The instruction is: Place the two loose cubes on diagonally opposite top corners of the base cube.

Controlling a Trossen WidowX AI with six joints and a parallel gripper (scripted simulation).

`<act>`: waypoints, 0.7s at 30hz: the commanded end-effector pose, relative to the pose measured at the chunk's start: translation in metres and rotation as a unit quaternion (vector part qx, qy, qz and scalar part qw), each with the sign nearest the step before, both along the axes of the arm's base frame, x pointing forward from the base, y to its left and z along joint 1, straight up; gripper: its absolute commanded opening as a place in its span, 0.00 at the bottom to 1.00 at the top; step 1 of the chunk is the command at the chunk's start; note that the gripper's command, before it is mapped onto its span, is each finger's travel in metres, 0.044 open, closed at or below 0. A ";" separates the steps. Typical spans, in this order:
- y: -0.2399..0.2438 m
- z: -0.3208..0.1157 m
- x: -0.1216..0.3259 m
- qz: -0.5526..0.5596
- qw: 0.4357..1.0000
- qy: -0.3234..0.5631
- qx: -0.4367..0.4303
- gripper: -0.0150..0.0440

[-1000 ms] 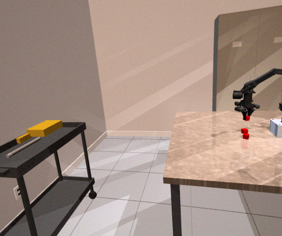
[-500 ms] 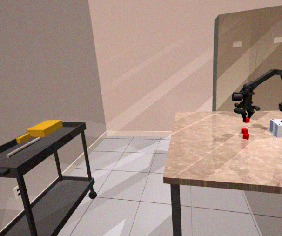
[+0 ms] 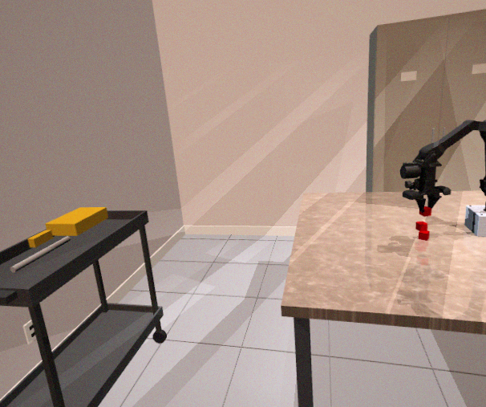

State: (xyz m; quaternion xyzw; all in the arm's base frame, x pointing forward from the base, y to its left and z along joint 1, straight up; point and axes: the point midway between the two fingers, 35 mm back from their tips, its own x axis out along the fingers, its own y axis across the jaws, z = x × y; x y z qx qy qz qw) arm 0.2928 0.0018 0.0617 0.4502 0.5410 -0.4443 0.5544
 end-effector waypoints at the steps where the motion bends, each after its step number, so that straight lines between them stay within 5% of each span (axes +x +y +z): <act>1: 0.011 -0.001 0.004 -0.010 1.000 -0.002 0.001 0.43; 21: 0.045 -0.025 0.010 -0.036 0.999 -0.002 0.003 0.43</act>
